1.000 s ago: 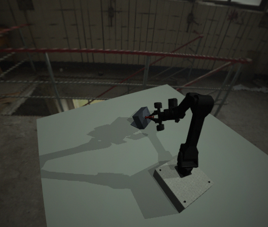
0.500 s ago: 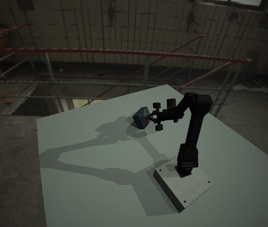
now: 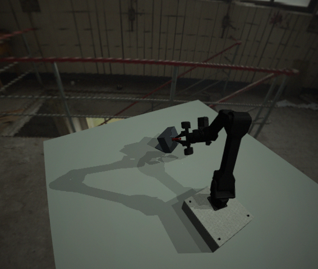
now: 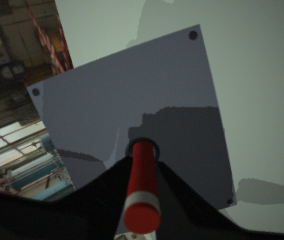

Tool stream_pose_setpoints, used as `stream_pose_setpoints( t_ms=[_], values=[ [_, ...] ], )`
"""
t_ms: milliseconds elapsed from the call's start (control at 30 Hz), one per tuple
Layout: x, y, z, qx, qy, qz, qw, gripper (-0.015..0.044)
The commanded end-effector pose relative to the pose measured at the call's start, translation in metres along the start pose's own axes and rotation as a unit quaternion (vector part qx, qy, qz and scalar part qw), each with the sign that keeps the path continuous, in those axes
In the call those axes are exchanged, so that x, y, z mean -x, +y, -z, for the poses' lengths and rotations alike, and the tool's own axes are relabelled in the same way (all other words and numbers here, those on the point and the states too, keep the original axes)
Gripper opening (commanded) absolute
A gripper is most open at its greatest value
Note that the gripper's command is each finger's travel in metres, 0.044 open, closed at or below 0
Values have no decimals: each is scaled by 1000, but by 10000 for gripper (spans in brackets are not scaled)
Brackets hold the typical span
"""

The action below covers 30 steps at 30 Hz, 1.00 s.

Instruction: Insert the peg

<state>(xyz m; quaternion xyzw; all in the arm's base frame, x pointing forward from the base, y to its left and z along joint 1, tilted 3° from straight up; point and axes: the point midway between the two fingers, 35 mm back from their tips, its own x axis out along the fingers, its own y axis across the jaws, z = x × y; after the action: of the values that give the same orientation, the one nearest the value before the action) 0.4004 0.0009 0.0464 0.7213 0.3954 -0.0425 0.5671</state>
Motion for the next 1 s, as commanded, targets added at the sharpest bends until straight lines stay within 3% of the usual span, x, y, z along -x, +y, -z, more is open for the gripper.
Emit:
stream_pose_setpoints(
  t_ms=[0,400,967],
  values=[
    [0,0,0,0,0,0,1000,131],
    [4,0,-1,0,0,1,1000,440],
    [33,1,-5,1,-3,5,1000,440]
  ],
)
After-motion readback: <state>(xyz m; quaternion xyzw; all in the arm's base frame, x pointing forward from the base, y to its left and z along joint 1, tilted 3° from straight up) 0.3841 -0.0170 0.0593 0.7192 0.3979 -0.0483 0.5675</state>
